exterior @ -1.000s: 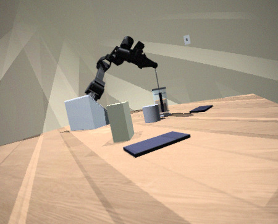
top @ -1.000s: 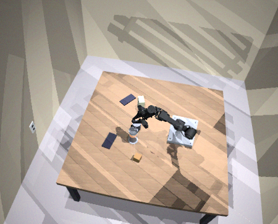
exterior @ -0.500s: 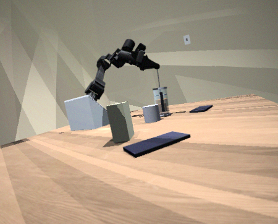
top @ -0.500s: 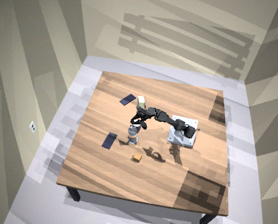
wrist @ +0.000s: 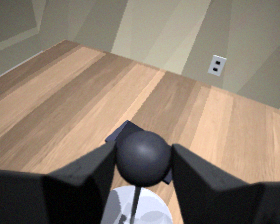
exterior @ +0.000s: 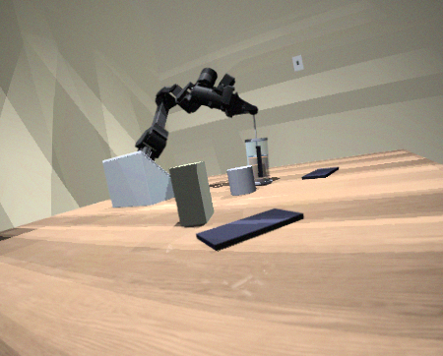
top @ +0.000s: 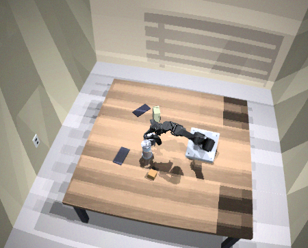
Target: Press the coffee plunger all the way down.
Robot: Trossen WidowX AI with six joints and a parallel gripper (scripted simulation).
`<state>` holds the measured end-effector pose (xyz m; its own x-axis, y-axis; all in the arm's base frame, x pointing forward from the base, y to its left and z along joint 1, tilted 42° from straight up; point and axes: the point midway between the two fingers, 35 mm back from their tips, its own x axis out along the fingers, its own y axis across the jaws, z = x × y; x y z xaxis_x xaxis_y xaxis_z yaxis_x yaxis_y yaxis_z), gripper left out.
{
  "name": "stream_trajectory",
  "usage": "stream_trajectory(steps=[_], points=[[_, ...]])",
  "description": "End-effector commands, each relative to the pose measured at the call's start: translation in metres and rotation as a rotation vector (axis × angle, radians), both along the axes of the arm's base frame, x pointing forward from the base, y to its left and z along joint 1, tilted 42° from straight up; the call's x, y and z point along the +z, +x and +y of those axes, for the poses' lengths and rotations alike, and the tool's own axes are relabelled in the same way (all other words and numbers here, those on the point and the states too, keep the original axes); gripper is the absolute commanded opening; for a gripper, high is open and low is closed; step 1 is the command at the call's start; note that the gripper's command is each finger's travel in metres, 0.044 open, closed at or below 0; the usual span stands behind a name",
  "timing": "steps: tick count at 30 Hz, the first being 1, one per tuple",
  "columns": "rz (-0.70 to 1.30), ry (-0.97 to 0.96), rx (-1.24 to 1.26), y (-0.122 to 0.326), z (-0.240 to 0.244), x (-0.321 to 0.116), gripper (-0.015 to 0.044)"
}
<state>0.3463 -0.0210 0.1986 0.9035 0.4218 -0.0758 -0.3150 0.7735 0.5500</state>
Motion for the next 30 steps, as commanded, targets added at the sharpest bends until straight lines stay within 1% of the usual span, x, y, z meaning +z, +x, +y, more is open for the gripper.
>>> stream_trajectory(steps=[1, 18, 30], points=[[0.064, 0.027, 0.038, -0.002, 0.017, -0.026, 0.0125], [0.061, 0.031, 0.037, 0.009, 0.036, -0.042, 0.0125], [0.058, 0.032, 0.038, 0.019, 0.04, -0.043, 0.0125]])
